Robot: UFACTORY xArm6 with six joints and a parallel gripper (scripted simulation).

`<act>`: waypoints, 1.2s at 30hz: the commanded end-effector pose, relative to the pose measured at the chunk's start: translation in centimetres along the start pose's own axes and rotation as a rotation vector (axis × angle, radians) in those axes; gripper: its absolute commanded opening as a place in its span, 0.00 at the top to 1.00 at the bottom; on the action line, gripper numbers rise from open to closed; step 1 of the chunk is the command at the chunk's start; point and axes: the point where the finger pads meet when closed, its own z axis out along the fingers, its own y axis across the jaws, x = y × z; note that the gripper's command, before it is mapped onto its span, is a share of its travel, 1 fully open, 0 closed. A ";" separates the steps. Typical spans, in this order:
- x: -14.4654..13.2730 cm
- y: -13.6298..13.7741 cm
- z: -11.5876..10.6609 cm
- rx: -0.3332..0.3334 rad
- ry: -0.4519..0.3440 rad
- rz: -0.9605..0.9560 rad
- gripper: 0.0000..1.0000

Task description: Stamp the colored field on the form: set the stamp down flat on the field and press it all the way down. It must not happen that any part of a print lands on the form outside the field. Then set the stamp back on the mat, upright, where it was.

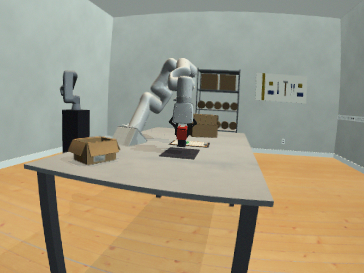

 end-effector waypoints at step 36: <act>0.8 -0.1 3.2 -0.003 -0.004 -0.001 0.71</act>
